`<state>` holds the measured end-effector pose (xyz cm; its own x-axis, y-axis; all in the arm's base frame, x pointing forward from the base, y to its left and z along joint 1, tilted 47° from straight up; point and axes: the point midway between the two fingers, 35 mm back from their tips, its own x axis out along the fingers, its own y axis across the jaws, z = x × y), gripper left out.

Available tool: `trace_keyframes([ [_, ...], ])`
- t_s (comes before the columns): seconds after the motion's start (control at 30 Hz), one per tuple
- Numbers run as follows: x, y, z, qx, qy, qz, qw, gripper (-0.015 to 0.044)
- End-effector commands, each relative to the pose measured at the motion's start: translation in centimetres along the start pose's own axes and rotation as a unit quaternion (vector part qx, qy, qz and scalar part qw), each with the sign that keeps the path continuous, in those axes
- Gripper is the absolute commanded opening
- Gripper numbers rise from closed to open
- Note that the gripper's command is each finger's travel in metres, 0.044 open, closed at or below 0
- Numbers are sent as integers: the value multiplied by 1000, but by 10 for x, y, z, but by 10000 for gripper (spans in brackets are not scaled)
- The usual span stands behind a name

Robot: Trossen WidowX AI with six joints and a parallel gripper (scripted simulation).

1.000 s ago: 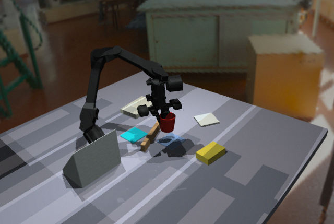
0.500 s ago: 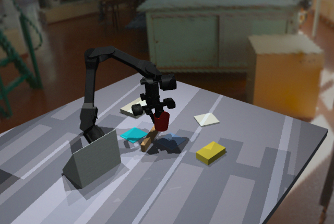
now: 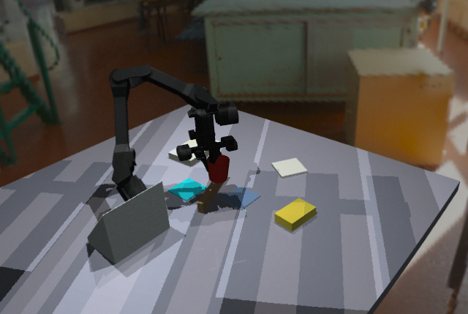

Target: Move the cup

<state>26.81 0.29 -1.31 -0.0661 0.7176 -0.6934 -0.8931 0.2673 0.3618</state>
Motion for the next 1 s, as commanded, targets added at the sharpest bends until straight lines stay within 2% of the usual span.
trace_keyframes([
  [0.0,0,7,6,3,-3,0,1000,0],
  [0.97,-2,50,37,4,-3,1,1000,0],
])
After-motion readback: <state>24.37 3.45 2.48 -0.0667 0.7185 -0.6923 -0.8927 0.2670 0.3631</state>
